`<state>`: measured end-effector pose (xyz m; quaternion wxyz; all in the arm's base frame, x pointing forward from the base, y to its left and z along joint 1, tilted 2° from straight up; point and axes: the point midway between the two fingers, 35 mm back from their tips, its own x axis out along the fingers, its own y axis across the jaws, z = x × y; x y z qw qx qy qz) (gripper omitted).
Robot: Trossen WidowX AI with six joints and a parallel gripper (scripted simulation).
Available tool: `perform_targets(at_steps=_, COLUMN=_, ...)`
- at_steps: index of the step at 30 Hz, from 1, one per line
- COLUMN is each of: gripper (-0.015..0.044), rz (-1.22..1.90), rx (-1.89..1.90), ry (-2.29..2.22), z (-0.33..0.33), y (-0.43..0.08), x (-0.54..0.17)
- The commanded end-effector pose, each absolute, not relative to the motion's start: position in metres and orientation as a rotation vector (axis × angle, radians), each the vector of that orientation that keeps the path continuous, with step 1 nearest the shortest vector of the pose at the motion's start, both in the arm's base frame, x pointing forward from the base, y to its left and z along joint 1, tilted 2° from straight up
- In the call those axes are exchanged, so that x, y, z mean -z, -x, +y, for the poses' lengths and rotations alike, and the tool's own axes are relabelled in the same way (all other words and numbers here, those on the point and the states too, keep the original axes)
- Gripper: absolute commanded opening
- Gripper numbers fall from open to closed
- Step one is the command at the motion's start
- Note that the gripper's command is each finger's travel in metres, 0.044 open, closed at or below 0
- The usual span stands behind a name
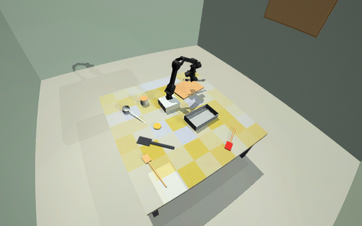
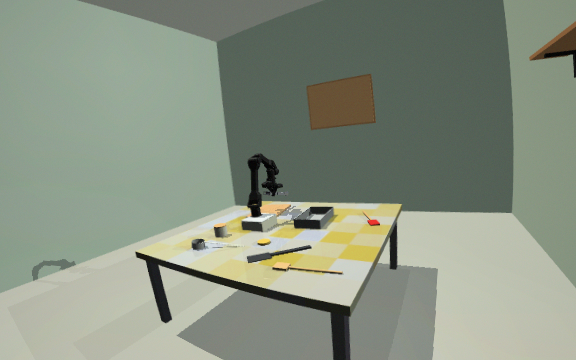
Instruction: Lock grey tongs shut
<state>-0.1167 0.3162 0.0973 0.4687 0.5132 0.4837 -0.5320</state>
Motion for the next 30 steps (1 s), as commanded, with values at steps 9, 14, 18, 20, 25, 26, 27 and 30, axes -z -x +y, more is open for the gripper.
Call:
perform_targets(at_steps=9, gripper=-0.015, rz=1.286, rx=1.171, ry=-1.119, z=0.302, y=0.164, x=-0.101)
perform_targets(at_steps=14, gripper=-0.015, rz=1.299, rx=1.158, ry=-1.13, z=0.302, y=0.164, x=-0.1)
perform_targets(at_steps=18, gripper=-0.015, rz=1.339, rx=1.118, ry=-1.168, z=0.302, y=0.165, x=-0.097)
perform_targets(at_steps=20, gripper=-0.015, rz=1.366, rx=1.091, ry=-1.191, z=0.303, y=0.166, x=-0.095)
perform_targets(at_steps=25, gripper=-0.015, rz=1.431, rx=1.026, ry=-1.248, z=0.303, y=0.168, x=-0.092)
perform_targets(at_steps=26, gripper=-0.015, rz=1.444, rx=1.013, ry=-1.26, z=0.303, y=0.168, x=-0.092)
perform_targets(at_steps=27, gripper=-0.015, rz=1.457, rx=1.0, ry=-1.271, z=0.303, y=0.169, x=-0.091)
perform_targets(at_steps=30, gripper=-0.015, rz=1.496, rx=0.964, ry=-1.306, z=0.302, y=0.17, x=-0.09)
